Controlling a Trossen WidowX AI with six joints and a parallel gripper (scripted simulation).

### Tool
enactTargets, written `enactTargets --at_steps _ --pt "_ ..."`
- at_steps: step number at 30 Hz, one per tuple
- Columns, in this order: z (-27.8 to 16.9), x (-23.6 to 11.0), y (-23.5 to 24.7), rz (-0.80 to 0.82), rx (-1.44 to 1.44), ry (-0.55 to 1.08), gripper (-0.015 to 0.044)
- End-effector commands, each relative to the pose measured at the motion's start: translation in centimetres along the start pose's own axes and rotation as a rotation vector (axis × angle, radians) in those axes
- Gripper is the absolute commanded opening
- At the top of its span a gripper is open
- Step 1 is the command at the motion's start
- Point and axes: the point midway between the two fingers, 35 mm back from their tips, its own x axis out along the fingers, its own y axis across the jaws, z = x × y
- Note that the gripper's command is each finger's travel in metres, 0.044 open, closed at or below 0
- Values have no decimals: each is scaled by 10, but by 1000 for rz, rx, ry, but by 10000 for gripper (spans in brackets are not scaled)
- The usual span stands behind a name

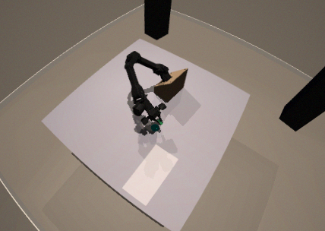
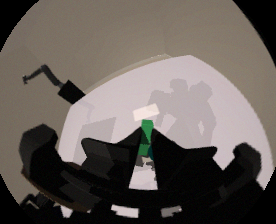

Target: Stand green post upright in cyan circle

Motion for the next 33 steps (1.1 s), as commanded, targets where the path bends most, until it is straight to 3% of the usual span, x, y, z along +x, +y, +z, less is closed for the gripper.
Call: enactTargets --at_steps 1,33 --pt "-1 -1 1 3 -9 -32 23" --pt "-3 -10 -1 -17 -63 -272 23"
